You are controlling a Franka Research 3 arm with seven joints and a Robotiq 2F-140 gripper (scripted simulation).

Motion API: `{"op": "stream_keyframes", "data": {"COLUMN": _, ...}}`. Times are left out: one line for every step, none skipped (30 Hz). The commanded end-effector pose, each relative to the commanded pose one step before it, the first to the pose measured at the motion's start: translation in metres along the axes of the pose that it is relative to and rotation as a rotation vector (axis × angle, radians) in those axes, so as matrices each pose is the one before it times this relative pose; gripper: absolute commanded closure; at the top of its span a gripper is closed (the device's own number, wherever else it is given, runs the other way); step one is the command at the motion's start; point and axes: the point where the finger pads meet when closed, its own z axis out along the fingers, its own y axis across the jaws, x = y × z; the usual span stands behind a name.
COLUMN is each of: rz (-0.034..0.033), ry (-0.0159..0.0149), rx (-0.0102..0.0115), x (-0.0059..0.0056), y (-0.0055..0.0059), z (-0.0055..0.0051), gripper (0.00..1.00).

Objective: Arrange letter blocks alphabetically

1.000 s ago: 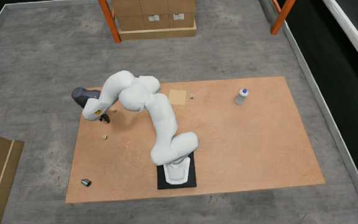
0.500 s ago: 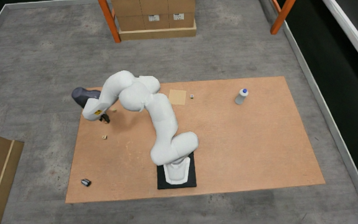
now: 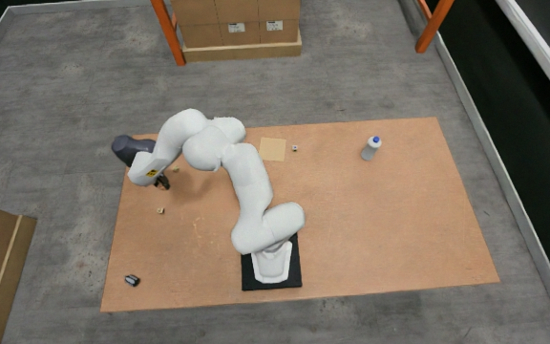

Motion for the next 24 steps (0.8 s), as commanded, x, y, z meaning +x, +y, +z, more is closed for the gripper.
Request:
{"op": "stream_keyframes", "data": {"rz": 0.00561, "ry": 0.00129, "rx": 0.00611, "x": 0.00044, "y": -0.00214, "z": 0.0045, "gripper": 0.57}}
{"op": "stream_keyframes", "data": {"rz": 0.0, "ry": 0.0, "rx": 0.0, "x": 0.0, "y": 0.0, "z": 0.0, "gripper": 0.57}}
{"op": "stream_keyframes", "data": {"rz": 0.0, "ry": 0.0, "rx": 0.0, "x": 0.0, "y": 0.0, "z": 0.00203, "gripper": 0.57}}
{"op": "stream_keyframes", "data": {"rz": -0.00001, "ry": 0.0, "rx": 0.0, "x": 0.0, "y": 0.00001, "z": 0.00203, "gripper": 0.57}}
{"op": "stream_keyframes", "data": {"rz": 0.00001, "ry": 0.0, "rx": 0.0, "x": 0.0, "y": -0.00001, "z": 0.00198, "gripper": 0.57}}
{"op": "stream_keyframes", "data": {"rz": 0.0, "ry": 0.0, "rx": 0.0, "x": 0.0, "y": 0.0, "z": 0.00191, "gripper": 0.57}}
{"op": "stream_keyframes", "data": {"rz": 0.0, "ry": 0.0, "rx": 0.0, "x": 0.0, "y": 0.0, "z": 0.0018, "gripper": 0.57}}
{"op": "stream_keyframes", "data": {"rz": 0.0, "ry": 0.0, "rx": 0.0, "x": 0.0, "y": 0.0, "z": 0.00166, "gripper": 0.57}}
{"op": "stream_keyframes", "data": {"rz": 0.0, "ry": 0.0, "rx": 0.0, "x": 0.0, "y": 0.0, "z": 0.0015, "gripper": 0.57}}
{"op": "stream_keyframes", "data": {"rz": 0.0, "ry": 0.0, "rx": 0.0, "x": 0.0, "y": 0.0, "z": 0.00132, "gripper": 0.57}}
{"op": "stream_keyframes", "data": {"rz": 0.0, "ry": 0.0, "rx": 0.0, "x": 0.0, "y": 0.0, "z": 0.00112, "gripper": 0.57}}
{"op": "stream_keyframes", "data": {"rz": 0.0, "ry": 0.0, "rx": 0.0, "x": 0.0, "y": 0.0, "z": 0.00092, "gripper": 0.57}}
{"op": "stream_keyframes", "data": {"rz": 0.0, "ry": 0.0, "rx": 0.0, "x": 0.0, "y": 0.0, "z": 0.00072, "gripper": 0.57}}
{"op": "stream_keyframes", "data": {"rz": 0.0, "ry": 0.0, "rx": 0.0, "x": 0.0, "y": 0.0, "z": 0.00052, "gripper": 0.57}}
{"op": "stream_keyframes", "data": {"rz": 0.0, "ry": 0.0, "rx": 0.0, "x": 0.0, "y": 0.0, "z": 0.00034, "gripper": 0.57}}
{"op": "stream_keyframes", "data": {"rz": 0.0, "ry": 0.0, "rx": 0.0, "x": 0.0, "y": 0.0, "z": 0.00019, "gripper": 0.57}}
{"op": "stream_keyframes", "data": {"rz": 0.0, "ry": 0.0, "rx": 0.0, "x": 0.0, "y": 0.0, "z": 0.00007, "gripper": 0.57}}
{"op": "stream_keyframes", "data": {"rz": 0.0, "ry": 0.0, "rx": 0.0, "x": 0.0, "y": 0.0, "z": 0.0, "gripper": 0.57}}
{"op": "stream_keyframes", "data": {"rz": 0.0, "ry": 0.0, "rx": 0.0, "x": 0.0, "y": 0.0, "z": 0.0, "gripper": 0.57}}
{"op": "stream_keyframes", "data": {"rz": 0.0, "ry": 0.0, "rx": 0.0, "x": 0.0, "y": 0.0, "z": 0.00001, "gripper": 0.57}}
{"op": "stream_keyframes", "data": {"rz": 0.0, "ry": 0.0, "rx": 0.0, "x": 0.0, "y": 0.0, "z": 0.0, "gripper": 0.57}}
{"op": "stream_keyframes", "data": {"rz": 0.0, "ry": 0.0, "rx": 0.0, "x": 0.0, "y": 0.0, "z": 0.0, "gripper": 0.57}}
{"op": "stream_keyframes", "data": {"rz": 0.0, "ry": 0.0, "rx": 0.0, "x": 0.0, "y": 0.0, "z": 0.0, "gripper": 0.57}}
{"op": "stream_keyframes", "data": {"rz": 0.0, "ry": 0.0, "rx": 0.0, "x": 0.0, "y": 0.0, "z": 0.0, "gripper": 0.57}}
